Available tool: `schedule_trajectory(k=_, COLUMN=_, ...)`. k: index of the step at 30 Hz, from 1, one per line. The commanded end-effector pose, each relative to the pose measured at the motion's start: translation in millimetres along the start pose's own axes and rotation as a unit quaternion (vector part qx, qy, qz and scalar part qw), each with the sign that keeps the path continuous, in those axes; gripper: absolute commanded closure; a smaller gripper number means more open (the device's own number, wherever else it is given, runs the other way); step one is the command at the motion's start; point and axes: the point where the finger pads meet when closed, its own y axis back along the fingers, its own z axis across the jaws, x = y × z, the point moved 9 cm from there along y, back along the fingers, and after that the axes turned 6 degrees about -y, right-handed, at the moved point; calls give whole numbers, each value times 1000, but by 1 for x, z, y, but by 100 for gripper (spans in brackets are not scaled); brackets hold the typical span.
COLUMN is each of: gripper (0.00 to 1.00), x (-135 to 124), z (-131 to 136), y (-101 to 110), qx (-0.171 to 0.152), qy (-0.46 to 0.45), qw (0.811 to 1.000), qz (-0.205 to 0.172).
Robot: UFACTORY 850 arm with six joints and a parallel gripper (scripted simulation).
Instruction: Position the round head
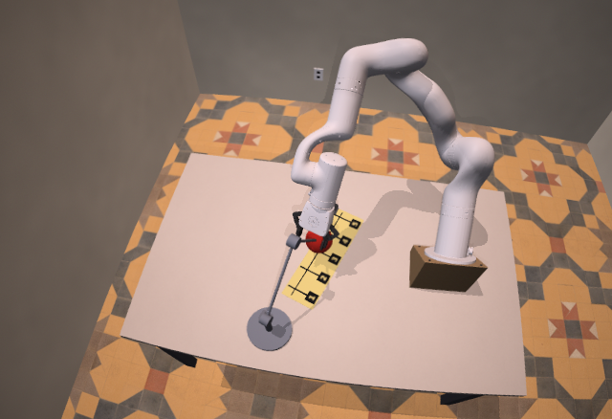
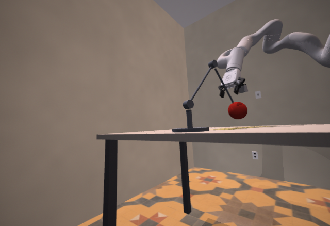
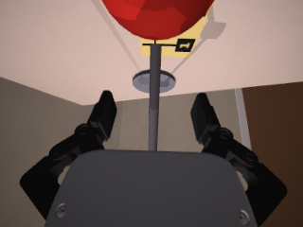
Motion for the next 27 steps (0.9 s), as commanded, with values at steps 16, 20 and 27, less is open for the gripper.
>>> schedule_trajectory(k=16, gripper=0, x=-1, z=0, y=1, qx=1, qy=0, qw=1000, qz=-1)
schedule_trajectory(k=20, gripper=0, x=-1, z=0, y=5, qx=1, qy=0, qw=1000, qz=-1)
schedule_trajectory(k=27, gripper=0, x=-1, z=0, y=35, qx=1, qy=0, qw=1000, qz=-1)
